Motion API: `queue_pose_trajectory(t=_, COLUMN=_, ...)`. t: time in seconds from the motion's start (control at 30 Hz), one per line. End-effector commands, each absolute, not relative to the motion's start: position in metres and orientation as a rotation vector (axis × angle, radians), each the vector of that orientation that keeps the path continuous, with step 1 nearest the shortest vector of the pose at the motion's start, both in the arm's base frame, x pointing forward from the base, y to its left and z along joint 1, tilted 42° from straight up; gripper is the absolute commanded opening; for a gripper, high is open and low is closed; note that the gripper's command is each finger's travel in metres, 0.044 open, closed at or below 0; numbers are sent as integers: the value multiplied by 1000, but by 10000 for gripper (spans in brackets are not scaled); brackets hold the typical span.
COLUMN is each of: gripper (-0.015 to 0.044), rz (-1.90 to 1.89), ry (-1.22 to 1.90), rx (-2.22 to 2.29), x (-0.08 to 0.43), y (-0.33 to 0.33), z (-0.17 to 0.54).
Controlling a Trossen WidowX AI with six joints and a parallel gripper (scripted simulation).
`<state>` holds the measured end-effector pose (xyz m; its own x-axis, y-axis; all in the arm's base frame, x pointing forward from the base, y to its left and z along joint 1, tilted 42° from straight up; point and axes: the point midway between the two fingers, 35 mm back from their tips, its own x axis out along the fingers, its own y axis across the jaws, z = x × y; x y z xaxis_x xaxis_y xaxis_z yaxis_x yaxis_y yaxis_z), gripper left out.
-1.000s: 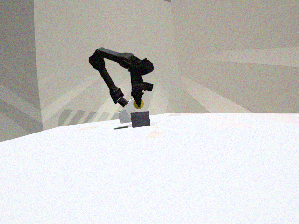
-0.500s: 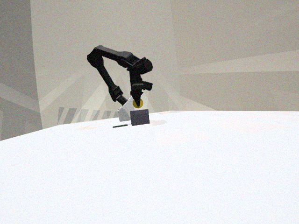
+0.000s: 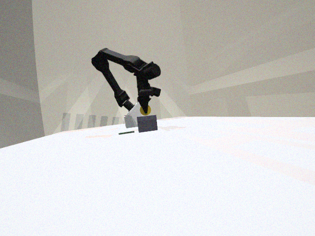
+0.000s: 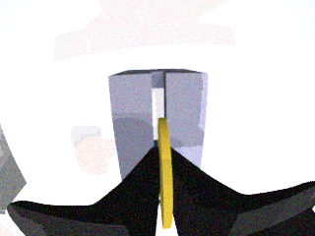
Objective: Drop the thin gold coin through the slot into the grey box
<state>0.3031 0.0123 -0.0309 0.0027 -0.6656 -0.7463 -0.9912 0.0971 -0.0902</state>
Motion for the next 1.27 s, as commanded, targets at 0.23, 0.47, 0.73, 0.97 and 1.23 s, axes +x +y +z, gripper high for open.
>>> queue_pose_trajectory(t=0.23, gripper=161, rz=641, ry=1730, rx=-1635, x=303, y=12, z=-31)
queue_pose_trajectory(t=0.47, gripper=187, rz=641, ry=1730, rx=-1635, x=303, y=13, z=-30)
queue_pose_trajectory(t=0.73, gripper=397, rz=643, ry=1731, rx=-1637, x=303, y=31, z=-10)
queue_pose_trajectory(t=0.97, gripper=440, rz=644, ry=1738, rx=-1645, x=299, y=52, z=15)
queue_pose_trajectory(t=1.23, gripper=440, rz=644, ry=1738, rx=-1645, x=299, y=52, z=15)
